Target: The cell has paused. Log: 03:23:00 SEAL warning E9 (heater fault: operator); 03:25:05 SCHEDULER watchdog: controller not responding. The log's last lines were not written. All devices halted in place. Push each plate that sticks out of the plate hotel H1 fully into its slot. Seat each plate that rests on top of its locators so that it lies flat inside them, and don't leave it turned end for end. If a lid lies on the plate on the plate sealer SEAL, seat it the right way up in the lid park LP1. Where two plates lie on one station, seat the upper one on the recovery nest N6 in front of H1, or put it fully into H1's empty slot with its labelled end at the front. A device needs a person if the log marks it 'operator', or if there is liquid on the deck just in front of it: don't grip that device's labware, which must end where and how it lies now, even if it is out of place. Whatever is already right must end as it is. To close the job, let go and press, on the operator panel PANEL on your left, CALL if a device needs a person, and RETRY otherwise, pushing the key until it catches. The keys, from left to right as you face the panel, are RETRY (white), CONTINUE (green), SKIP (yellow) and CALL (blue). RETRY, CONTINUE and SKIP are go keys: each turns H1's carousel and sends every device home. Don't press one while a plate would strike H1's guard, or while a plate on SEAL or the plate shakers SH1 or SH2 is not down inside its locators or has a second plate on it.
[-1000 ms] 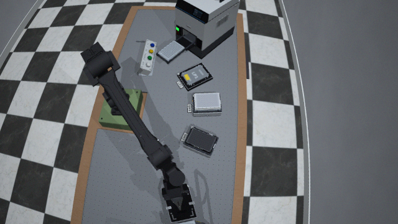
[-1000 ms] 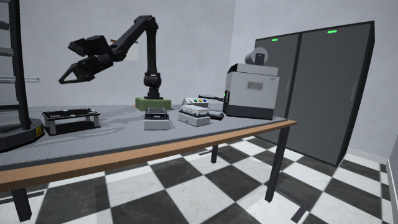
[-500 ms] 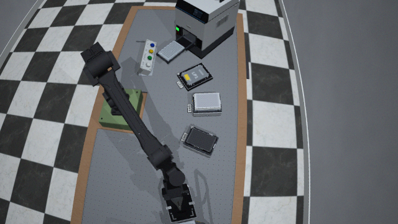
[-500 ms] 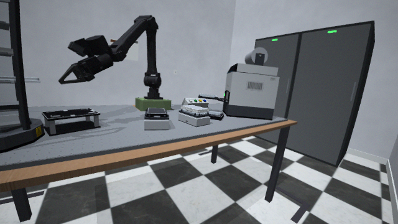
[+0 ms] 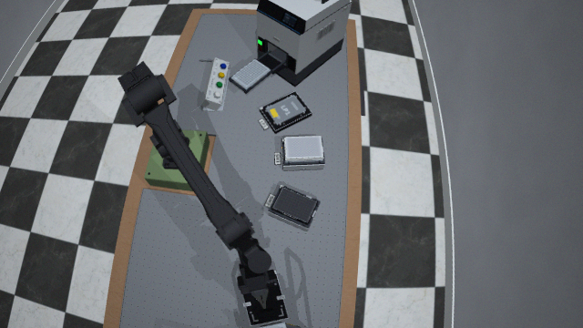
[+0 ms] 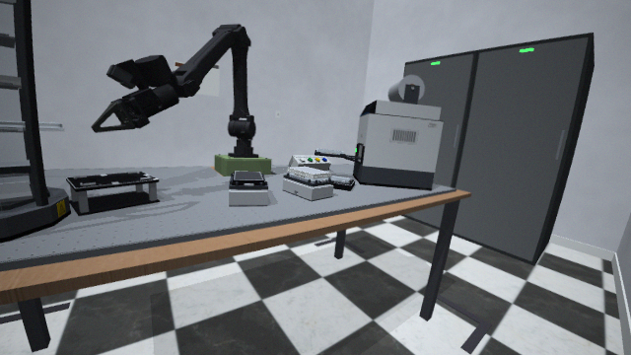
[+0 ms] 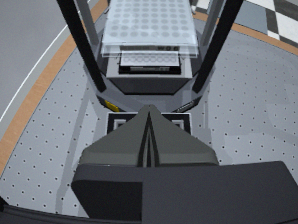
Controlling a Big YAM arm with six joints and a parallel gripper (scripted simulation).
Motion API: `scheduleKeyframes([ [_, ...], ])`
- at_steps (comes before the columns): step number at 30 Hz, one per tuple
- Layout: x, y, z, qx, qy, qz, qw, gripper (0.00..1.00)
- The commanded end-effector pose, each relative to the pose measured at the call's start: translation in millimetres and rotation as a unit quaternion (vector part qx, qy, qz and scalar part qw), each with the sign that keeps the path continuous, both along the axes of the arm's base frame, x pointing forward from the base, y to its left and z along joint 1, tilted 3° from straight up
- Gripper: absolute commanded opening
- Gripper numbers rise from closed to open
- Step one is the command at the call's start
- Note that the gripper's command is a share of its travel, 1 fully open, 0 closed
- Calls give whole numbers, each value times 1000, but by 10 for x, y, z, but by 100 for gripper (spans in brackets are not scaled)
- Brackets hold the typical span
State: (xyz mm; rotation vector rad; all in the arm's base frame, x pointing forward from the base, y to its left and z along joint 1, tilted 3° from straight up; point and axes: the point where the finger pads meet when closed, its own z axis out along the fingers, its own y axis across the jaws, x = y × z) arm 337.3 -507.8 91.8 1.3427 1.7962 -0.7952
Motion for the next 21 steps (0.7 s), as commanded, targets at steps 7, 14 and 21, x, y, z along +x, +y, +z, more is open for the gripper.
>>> scheduleKeyframes([
  [7,128,-372,217,-24,-14,-3,1000,0],
  [14,143,-415,187,-18,-10,-3,1000,0],
  [21,152,-514,185,-18,-9,-3,1000,0],
])
